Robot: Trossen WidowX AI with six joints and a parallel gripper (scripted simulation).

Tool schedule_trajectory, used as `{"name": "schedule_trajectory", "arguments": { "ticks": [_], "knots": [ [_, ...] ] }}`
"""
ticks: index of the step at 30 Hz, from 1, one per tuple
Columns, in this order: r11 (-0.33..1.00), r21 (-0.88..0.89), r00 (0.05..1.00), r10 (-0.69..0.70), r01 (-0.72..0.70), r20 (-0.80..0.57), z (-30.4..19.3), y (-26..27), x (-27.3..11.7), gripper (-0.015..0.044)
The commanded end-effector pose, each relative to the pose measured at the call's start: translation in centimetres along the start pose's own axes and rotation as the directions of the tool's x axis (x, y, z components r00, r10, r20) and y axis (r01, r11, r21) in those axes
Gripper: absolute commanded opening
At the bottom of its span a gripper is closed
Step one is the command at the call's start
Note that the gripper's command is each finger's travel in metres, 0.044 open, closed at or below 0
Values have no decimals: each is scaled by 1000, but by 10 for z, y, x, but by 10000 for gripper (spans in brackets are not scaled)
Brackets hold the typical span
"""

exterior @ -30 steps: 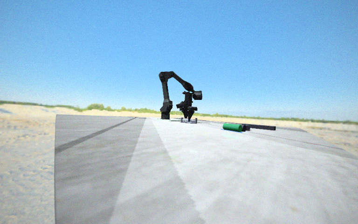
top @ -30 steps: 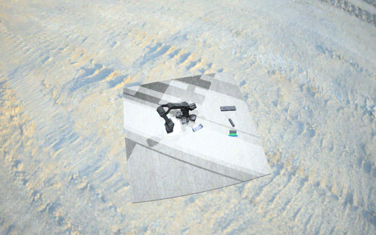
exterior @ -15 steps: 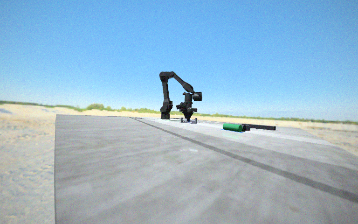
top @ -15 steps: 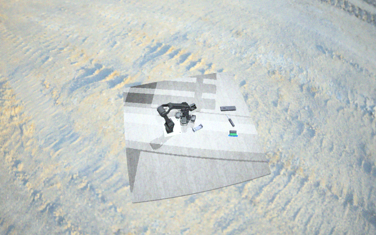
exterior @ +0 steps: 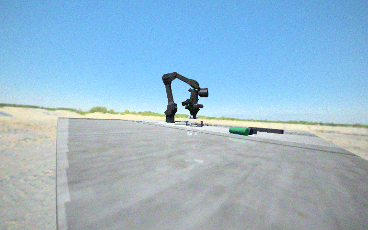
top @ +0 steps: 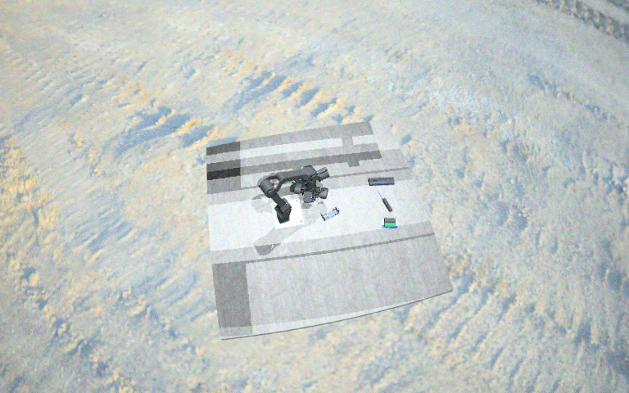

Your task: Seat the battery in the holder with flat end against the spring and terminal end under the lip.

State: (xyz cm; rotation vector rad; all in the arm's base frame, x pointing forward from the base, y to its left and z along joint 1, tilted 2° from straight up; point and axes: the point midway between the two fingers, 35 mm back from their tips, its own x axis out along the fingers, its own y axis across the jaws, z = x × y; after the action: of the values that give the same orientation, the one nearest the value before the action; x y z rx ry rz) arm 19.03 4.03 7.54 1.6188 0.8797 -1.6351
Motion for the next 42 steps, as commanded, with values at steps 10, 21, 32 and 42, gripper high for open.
{"name": "schedule_trajectory", "arguments": {
  "ticks": [10, 21, 32, 42],
  "knots": [
    [926, -377, 1000, -1, 0, -2, 3, 20, -11, 86],
    [667, -745, 1000, 1, -3, -3, 8, 45, -17, 86],
    [274, -962, 1000, 1, -4, -4, 17, 71, -23, 86],
    [-135, -991, 1000, 3, -4, -4, 29, 94, -27, 86]
  ]
}}
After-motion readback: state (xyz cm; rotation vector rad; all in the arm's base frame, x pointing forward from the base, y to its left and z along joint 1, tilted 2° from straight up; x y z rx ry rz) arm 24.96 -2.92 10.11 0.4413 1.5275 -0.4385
